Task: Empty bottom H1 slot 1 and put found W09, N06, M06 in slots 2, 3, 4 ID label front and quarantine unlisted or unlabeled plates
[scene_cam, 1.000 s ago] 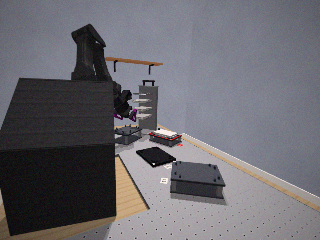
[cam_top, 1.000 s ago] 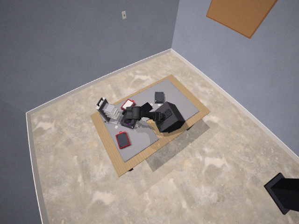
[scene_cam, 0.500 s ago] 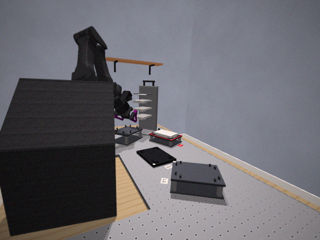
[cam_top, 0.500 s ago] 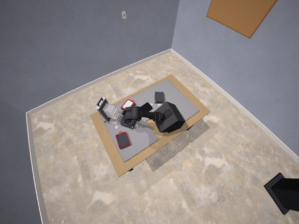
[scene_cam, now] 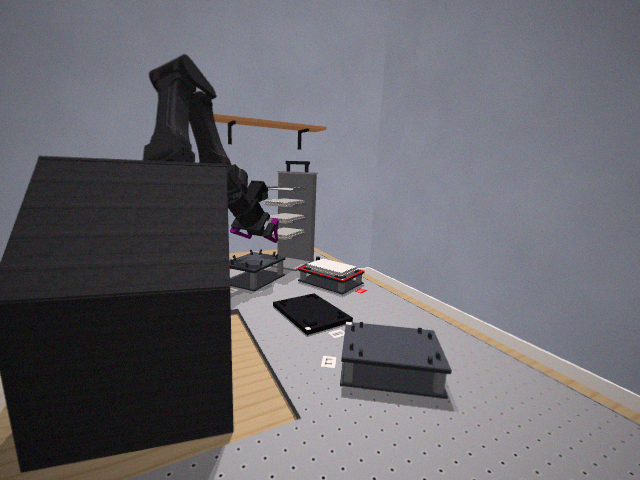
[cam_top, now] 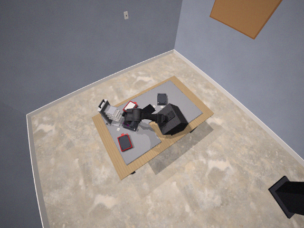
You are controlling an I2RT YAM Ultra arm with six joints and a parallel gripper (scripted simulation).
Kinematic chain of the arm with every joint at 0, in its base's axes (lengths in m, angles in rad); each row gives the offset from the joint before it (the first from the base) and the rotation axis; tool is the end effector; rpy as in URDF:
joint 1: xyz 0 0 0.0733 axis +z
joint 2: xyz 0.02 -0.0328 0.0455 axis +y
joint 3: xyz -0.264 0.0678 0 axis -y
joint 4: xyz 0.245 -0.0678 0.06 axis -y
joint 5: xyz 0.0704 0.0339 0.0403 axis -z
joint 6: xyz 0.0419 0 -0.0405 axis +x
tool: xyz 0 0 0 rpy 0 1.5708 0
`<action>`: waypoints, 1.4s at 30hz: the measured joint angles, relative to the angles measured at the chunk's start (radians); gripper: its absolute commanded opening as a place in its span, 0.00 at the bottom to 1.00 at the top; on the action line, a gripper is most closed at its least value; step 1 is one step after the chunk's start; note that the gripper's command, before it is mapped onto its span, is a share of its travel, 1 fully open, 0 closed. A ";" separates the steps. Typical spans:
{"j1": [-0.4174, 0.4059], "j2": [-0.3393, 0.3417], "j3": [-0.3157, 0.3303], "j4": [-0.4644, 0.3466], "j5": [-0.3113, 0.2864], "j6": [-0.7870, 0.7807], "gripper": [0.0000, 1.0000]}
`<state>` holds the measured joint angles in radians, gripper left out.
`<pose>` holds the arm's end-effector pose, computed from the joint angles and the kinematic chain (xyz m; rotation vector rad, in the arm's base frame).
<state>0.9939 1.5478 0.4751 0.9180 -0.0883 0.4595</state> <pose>0.1566 0.2494 0.1787 -0.5605 1.7804 1.1226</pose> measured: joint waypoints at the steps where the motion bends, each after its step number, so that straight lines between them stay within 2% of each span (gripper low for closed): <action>1: -0.002 0.002 0.007 -0.005 -0.002 0.000 1.00; 42: -0.004 0.004 0.018 -0.015 -0.005 -0.001 1.00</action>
<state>0.9901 1.5517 0.4927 0.9031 -0.0933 0.4587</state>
